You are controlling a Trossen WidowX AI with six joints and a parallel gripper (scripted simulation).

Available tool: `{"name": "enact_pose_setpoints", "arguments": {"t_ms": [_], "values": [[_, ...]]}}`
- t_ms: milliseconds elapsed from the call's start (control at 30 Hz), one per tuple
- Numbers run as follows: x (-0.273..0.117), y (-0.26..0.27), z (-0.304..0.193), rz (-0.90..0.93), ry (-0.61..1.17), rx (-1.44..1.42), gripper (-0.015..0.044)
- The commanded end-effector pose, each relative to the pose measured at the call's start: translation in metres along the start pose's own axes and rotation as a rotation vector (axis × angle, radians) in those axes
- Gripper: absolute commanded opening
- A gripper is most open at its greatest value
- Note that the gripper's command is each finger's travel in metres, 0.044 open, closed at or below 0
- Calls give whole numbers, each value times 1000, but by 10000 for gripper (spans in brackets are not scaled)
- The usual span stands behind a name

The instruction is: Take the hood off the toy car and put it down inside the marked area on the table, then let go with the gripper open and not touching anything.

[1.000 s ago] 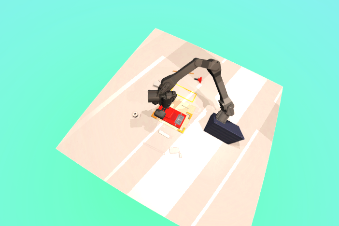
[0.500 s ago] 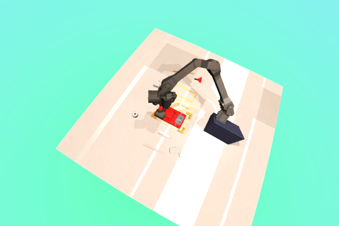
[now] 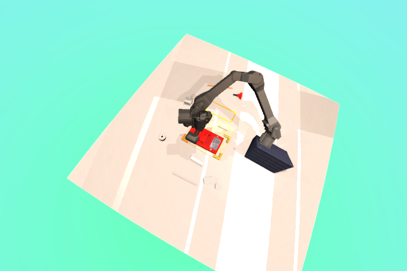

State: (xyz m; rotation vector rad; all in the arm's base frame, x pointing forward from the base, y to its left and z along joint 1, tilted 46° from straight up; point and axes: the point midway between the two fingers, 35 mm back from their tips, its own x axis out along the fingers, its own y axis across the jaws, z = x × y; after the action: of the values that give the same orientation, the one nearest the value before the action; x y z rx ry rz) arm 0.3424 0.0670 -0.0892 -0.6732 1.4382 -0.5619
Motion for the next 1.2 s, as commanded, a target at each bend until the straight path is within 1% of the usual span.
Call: {"name": "enact_pose_setpoints", "arguments": {"t_ms": [0, 1167], "values": [[4, 0, -2, -6, 2, -9, 440], [20, -1, -2, -6, 2, -9, 440]]}}
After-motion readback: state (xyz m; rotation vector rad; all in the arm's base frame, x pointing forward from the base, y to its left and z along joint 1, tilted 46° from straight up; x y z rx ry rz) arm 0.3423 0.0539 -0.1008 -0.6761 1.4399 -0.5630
